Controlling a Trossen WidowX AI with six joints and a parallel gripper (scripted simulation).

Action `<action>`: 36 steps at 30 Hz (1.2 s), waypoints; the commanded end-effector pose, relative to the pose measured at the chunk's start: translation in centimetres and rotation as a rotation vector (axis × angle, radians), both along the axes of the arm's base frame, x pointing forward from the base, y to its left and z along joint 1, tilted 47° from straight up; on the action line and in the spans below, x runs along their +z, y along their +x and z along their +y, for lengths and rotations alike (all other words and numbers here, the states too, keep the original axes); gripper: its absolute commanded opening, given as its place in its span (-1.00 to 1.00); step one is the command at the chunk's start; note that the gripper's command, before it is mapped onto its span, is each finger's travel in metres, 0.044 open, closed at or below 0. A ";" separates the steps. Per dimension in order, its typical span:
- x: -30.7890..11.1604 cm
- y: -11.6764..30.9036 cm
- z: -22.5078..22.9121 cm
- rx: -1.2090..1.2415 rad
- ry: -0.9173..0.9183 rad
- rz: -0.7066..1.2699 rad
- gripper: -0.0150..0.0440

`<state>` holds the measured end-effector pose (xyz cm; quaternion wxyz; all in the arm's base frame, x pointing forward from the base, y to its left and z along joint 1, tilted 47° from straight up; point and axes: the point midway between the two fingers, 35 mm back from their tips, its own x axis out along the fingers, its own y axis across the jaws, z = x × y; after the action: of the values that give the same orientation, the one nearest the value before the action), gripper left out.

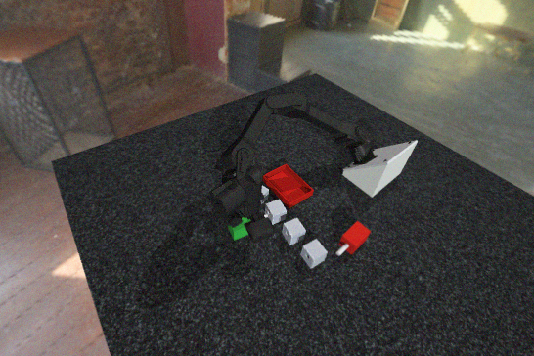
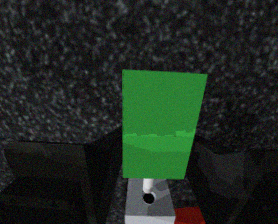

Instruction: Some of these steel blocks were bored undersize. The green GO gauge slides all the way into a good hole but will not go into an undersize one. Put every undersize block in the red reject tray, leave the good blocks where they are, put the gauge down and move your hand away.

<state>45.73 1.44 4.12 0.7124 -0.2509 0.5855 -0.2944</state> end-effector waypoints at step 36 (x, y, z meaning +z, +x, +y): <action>0.6 0.0 0.7 0.012 -0.001 -0.011 -0.49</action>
<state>45.63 1.68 4.66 0.7130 -0.2526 0.5848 -0.2928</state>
